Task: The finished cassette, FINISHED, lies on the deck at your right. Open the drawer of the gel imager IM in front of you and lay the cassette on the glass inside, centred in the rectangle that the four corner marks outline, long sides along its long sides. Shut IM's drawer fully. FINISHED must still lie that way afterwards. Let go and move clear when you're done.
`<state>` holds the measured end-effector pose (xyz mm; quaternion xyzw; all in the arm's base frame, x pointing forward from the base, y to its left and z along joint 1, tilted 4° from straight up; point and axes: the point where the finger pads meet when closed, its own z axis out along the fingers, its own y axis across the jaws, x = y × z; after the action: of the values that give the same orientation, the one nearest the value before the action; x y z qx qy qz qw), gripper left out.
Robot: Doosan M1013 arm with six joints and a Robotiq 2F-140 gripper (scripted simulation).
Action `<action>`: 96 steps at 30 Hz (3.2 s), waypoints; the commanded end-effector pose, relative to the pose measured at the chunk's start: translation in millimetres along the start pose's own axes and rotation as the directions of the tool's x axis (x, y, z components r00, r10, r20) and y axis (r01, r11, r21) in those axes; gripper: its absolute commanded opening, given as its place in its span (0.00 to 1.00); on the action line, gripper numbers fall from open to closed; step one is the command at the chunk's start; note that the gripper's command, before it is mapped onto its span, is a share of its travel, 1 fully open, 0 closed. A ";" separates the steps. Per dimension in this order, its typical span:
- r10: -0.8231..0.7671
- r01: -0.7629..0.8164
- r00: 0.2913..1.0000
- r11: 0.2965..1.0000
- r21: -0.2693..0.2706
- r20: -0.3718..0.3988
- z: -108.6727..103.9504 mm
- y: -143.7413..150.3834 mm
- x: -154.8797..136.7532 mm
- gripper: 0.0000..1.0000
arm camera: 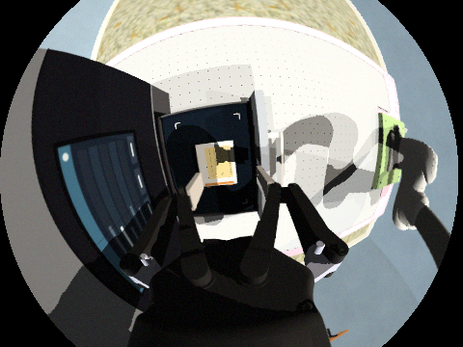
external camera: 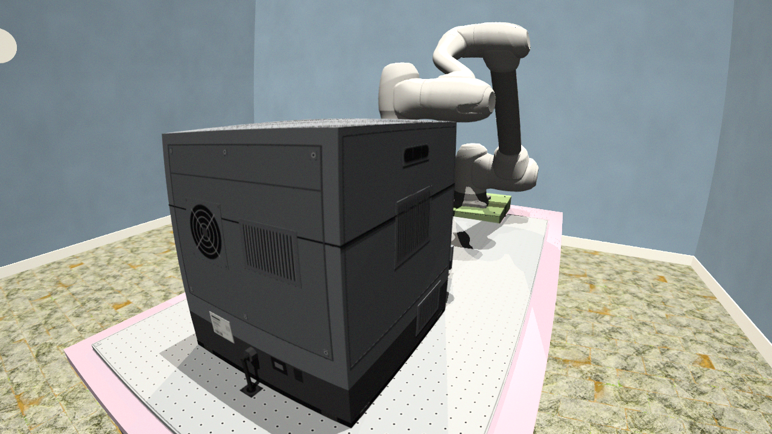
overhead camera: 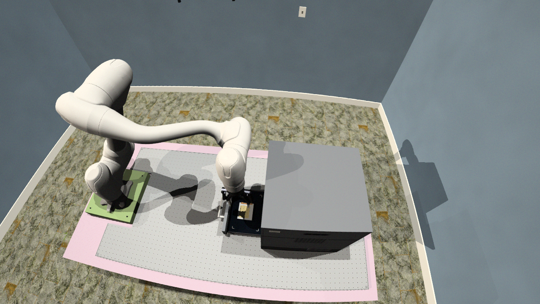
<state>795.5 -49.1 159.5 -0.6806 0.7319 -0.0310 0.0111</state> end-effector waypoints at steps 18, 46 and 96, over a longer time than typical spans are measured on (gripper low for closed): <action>0.000 0.000 1.000 1.000 0.000 0.000 -11.2 18.6 0.0 0.62; 0.000 0.000 1.000 1.000 0.000 0.000 -28.8 48.4 0.0 0.62; -0.559 0.562 0.827 0.827 0.034 -0.064 -11.5 35.7 0.1 0.46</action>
<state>759.3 -46.3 168.7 -0.8417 0.5360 -0.0650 -0.0007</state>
